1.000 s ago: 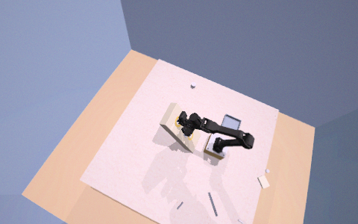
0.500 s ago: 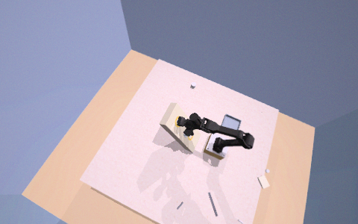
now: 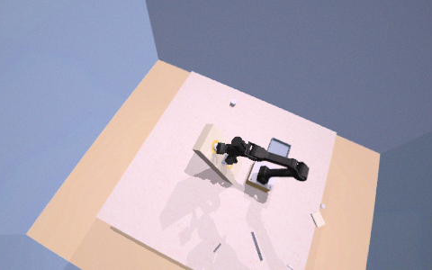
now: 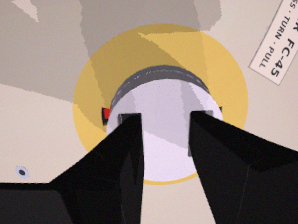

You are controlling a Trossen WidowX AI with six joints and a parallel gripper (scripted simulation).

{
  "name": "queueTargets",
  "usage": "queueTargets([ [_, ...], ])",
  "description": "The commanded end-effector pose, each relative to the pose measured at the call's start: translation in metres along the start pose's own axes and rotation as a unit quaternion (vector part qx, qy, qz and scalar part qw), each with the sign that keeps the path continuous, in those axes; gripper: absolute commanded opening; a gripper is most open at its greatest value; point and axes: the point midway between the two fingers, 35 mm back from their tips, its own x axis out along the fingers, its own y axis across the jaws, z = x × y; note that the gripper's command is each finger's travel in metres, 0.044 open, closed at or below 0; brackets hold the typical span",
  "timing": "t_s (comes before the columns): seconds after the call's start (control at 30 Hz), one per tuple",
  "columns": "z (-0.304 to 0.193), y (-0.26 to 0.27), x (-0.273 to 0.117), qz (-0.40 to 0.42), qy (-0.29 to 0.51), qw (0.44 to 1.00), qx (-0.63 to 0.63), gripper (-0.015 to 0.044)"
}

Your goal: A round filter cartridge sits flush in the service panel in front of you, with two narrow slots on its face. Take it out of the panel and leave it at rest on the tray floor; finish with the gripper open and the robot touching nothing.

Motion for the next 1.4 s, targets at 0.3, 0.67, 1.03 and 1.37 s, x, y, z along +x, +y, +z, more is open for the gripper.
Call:
queueTargets([
  [0.3, 0.000, 0.000, -0.052, -0.003, 0.001, 1.000, 0.026, 0.0000],
  [0.67, 0.004, 0.008, -0.052, -0.003, 0.001, 1.000, 0.026, 0.0000],
  [1.03, 0.023, 0.042, -0.047, -0.003, 0.001, 1.000, 0.026, 0.0000],
  [1.37, 0.038, 0.068, -0.042, -0.002, 0.001, 1.000, 0.026, 0.0000],
])
